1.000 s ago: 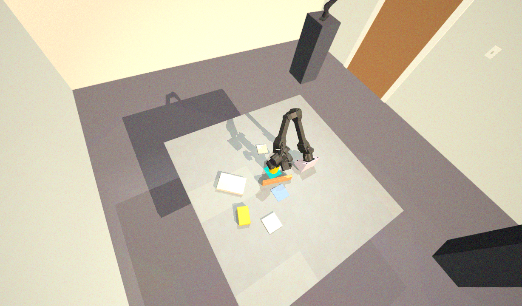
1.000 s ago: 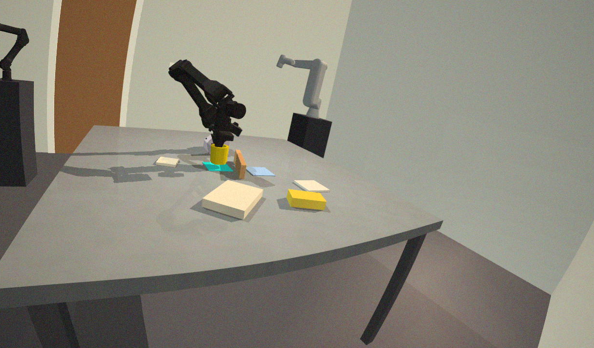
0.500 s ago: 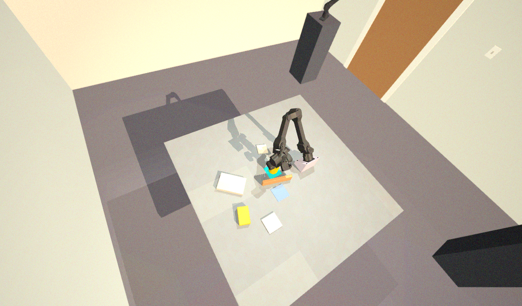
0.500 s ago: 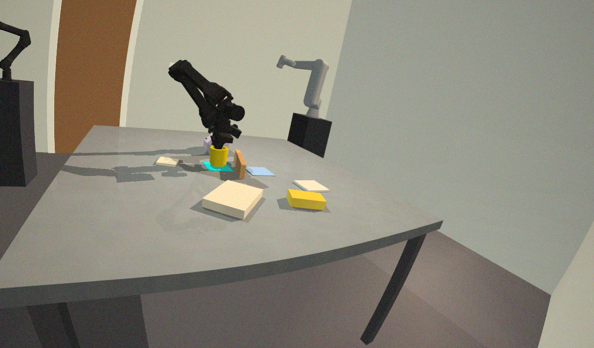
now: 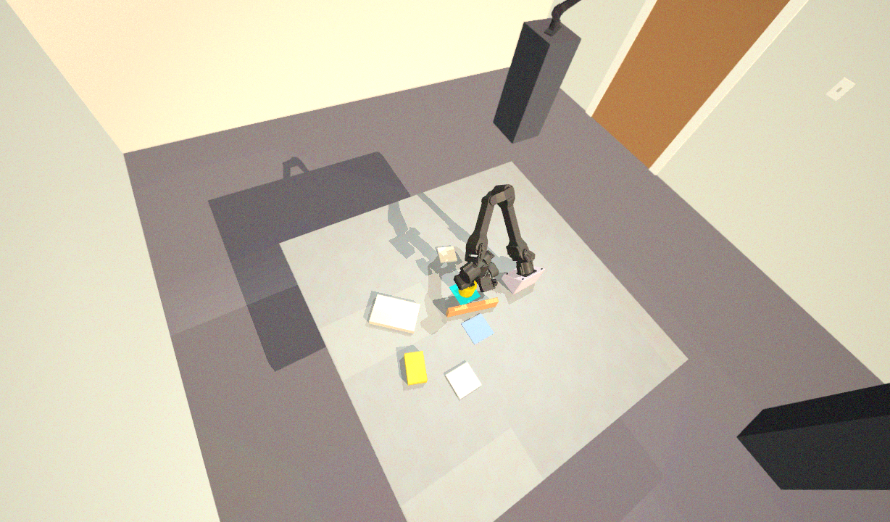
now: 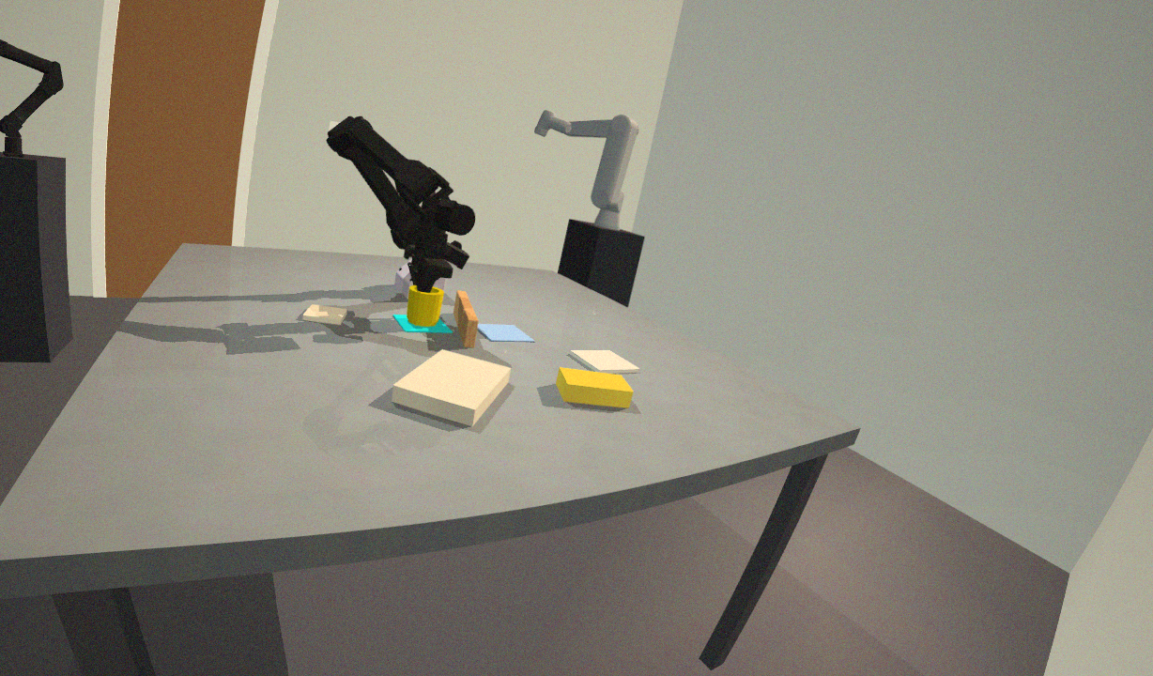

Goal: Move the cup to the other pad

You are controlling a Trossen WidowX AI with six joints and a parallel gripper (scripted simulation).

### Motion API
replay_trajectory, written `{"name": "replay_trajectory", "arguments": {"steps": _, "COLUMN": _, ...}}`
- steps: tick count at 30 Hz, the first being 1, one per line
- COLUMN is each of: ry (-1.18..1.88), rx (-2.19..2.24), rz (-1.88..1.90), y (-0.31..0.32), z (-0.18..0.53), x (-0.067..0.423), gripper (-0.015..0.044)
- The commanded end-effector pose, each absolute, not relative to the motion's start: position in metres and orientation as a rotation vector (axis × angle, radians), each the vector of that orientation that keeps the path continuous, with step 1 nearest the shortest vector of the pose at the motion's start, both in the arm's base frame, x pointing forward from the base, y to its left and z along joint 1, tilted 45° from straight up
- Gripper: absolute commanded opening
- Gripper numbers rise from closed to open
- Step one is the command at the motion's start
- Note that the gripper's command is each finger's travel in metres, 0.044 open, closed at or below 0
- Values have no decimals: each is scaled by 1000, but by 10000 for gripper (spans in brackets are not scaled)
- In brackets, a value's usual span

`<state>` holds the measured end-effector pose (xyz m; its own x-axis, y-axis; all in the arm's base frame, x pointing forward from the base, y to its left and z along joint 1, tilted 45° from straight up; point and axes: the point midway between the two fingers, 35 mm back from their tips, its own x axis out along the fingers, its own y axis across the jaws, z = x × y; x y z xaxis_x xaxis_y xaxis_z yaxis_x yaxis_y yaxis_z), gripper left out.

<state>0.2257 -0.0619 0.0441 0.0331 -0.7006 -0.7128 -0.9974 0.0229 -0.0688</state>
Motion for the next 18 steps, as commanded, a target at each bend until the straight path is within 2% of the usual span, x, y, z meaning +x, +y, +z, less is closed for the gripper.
{"name": "replay_trajectory", "arguments": {"steps": 1, "ry": 1726, "rx": -1733, "rz": 657, "y": -62, "z": 44, "x": 226, "gripper": 146}}
{"name": "replay_trajectory", "arguments": {"steps": 18, "ry": 1726, "rx": -1733, "rz": 661, "y": -47, "z": 57, "x": 227, "gripper": 146}}
